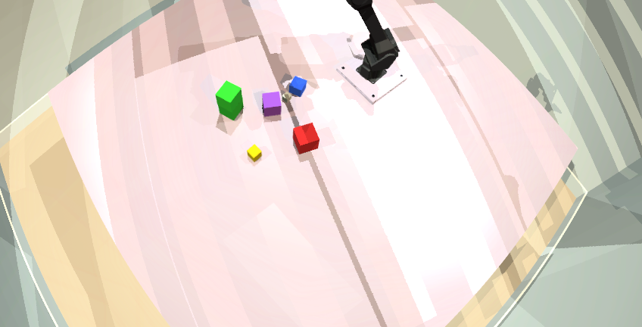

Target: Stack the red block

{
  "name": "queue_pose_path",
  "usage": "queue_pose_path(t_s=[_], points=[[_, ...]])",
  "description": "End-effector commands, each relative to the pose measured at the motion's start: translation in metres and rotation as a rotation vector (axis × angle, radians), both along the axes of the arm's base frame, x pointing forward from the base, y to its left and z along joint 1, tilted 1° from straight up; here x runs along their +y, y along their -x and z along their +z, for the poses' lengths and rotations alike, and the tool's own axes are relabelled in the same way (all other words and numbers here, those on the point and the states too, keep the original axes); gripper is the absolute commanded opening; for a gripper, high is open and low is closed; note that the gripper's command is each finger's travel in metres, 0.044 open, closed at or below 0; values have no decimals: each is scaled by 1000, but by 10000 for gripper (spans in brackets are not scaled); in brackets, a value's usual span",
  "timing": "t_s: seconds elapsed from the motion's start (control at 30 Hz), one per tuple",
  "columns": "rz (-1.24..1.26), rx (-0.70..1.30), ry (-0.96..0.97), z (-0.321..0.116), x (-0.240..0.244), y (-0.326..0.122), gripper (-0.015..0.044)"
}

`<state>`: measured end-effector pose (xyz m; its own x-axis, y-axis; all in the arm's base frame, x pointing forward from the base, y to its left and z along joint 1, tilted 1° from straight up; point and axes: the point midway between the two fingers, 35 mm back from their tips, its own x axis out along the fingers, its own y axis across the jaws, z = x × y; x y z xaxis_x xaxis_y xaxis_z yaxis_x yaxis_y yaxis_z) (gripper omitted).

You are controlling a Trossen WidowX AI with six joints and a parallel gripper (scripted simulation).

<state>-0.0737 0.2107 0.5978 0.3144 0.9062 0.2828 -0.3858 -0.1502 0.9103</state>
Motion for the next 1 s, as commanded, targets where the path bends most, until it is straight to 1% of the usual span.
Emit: queue_pose_path(t_s=[0.0, 0.03, 0.27, 0.43, 0.63, 0.97], points=[[-3, -4, 1, 0, 1, 0, 426], [-12, -16, 3, -1, 3, 0, 440], [-125, -172, 51, -12, 33, -8, 440], [-201, -262, 94, -22, 54, -21, 440], [-286, -356, 160, -38, 77, -43, 440], [-399, -525, 369, -78, 118, -90, 440]])
